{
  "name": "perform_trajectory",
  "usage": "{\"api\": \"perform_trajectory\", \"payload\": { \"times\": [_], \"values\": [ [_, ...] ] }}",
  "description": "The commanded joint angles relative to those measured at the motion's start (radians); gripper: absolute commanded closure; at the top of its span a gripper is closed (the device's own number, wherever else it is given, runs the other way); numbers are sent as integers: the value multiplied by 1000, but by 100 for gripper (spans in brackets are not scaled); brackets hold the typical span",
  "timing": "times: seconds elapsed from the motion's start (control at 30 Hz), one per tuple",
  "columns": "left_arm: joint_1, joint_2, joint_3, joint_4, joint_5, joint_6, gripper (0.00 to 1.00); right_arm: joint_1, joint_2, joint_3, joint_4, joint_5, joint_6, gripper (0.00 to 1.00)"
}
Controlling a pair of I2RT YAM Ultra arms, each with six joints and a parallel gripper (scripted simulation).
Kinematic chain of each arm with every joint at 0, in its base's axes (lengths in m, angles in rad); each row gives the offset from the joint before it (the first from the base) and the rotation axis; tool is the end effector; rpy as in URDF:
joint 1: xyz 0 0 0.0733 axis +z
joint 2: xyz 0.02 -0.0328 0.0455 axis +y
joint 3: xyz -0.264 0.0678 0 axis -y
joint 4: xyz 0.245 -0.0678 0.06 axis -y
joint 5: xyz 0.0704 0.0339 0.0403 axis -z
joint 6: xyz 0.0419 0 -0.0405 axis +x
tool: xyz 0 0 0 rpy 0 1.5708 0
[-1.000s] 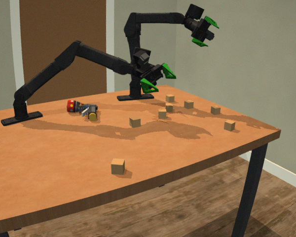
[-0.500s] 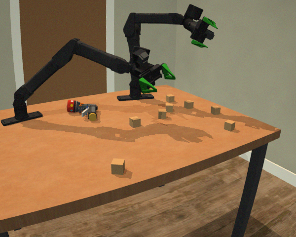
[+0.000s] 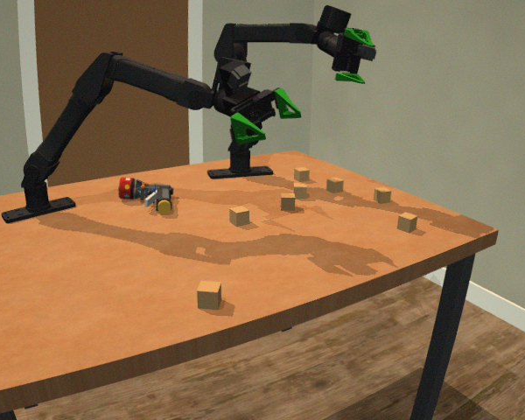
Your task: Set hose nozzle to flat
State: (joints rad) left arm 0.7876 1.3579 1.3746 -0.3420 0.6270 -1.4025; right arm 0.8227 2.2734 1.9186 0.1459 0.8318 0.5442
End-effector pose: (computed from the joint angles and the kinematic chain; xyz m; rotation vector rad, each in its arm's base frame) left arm 0.2332 0.2010 0.4074 -1.4926 1.2687 -1.0041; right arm 0.3876 0.3737 0.2708 0.3488 1.6828 0.2737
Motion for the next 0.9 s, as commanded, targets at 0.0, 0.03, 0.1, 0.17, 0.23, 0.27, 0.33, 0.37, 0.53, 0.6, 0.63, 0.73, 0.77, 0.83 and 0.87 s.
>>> {"api": "perform_trajectory", "payload": {
  "times": [0.0, 0.03, 0.1, 0.17, 0.23, 0.27, 0.33, 0.37, 0.53, 0.6, 0.63, 0.73, 0.77, 0.83, 0.87],
  "values": [
    [-36, -43, -16, 54, -44, 102, 0, -46, -86, -34, -14, -51, -45, 0],
    [-47, -48, -21, 60, -54, 122, 0, -57, -104, -45, -15, -63, -53, 0],
    [-68, -57, -29, 69, -70, 159, 0, -79, -136, -69, -18, -86, -68, 0],
    [-89, -65, -38, 79, -88, 198, 0, -101, -169, -92, -23, -110, -84, 0],
    [-100, -69, -42, 84, -97, 217, 0, -112, -186, -104, -25, -121, -91, 0],
    [-100, -69, -42, 84, -97, 217, 0, -112, -186, -104, -25, -121, -91, 0],
    [-119, -74, -63, 91, -111, 254, 0, -128, -219, -130, -27, -144, -101, 0],
    [-129, -79, -58, 97, -119, 272, 0, -142, -235, -138, -29, -154, -108, 0],
    [-186, -103, -75, 122, -165, 371, 0, -201, -320, -198, -40, -211, -149, 0],
    [-208, -112, -89, 131, -184, 412, 0, -225, -355, -223, -44, -236, -166, 0],
    [-220, -116, -91, 136, -193, 432, 0, -236, -372, -236, -45, -248, -174, 0],
    [-254, -129, -107, 151, -222, 494, 0, -272, -425, -275, -53, -286, -199, 0],
    [-266, -134, -111, 156, -231, 515, 0, -284, -443, -288, -55, -299, -207, 0],
    [-266, -134, -111, 156, -231, 515, 0, -284, -443, -288, -55, -299, -207, 0],
    [-274, -139, -96, 163, -240, 533, 0, -288, -463, -292, -45, -314, -211, 0]
  ]
}}
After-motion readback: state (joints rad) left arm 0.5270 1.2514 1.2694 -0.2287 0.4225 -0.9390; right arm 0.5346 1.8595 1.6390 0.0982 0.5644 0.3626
